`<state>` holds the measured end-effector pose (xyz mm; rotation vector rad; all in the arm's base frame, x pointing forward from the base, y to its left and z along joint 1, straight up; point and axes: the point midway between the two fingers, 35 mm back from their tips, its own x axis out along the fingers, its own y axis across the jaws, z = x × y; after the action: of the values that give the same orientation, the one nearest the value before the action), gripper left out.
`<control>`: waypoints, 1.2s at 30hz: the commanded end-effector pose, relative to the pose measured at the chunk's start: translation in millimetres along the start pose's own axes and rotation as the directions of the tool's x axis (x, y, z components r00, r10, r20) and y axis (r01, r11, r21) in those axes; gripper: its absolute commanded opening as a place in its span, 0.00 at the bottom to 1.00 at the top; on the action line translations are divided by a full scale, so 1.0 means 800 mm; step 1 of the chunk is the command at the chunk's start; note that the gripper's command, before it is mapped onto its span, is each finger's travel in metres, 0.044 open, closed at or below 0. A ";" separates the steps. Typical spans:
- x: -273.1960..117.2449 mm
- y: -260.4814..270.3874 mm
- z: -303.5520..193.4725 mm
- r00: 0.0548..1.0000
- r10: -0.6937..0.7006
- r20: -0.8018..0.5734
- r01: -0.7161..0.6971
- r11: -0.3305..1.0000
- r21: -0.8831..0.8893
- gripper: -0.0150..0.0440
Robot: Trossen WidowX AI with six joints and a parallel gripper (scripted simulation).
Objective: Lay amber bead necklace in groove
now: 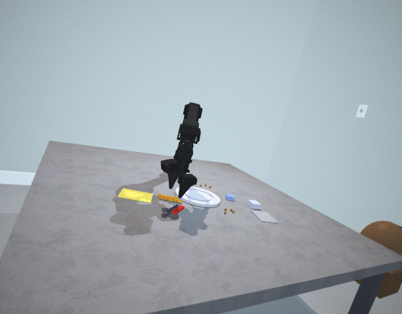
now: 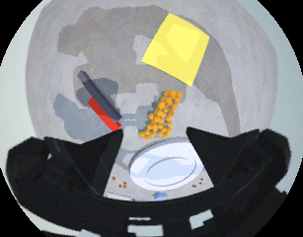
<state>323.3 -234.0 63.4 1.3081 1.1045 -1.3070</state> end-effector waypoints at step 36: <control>-0.014 -0.006 0.017 1.000 0.005 -0.001 0.001 -0.268 -0.963 0.78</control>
<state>318.8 -240.9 68.3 0.4923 1.4827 -0.5181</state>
